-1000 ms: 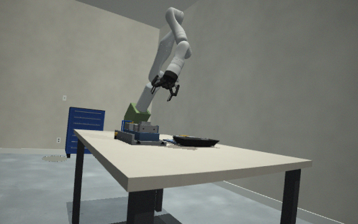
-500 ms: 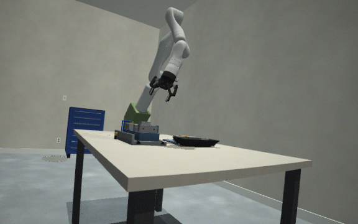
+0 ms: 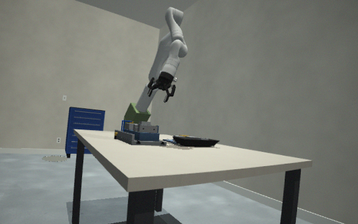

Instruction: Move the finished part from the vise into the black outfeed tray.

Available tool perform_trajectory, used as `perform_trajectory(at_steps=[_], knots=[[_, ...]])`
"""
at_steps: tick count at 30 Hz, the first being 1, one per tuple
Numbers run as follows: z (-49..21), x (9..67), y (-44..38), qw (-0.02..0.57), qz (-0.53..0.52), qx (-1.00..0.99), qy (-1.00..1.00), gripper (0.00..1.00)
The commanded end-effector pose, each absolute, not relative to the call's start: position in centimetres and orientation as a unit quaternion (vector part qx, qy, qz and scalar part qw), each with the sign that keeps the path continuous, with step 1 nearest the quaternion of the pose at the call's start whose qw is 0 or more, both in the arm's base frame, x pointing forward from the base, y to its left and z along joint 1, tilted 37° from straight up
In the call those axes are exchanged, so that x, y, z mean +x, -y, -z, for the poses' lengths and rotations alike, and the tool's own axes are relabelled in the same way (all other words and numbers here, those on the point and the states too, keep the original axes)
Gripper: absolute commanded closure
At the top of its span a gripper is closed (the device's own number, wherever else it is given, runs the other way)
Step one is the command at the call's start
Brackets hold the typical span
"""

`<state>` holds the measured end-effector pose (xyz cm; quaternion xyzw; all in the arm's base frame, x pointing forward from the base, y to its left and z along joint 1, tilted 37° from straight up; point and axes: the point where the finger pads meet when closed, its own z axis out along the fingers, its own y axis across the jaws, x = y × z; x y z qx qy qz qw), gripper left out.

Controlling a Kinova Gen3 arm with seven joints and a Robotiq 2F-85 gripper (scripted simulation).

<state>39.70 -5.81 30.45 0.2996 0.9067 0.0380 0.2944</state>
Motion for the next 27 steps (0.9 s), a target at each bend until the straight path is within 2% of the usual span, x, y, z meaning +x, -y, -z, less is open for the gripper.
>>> perform_trajectory(at_steps=[1,27], knots=[[-30.3,39.6,5.5,0.293,-0.044,0.296,-0.908,0.00],[-29.3,39.4,5.8,0.273,-0.078,0.336,-0.898,0.00]])
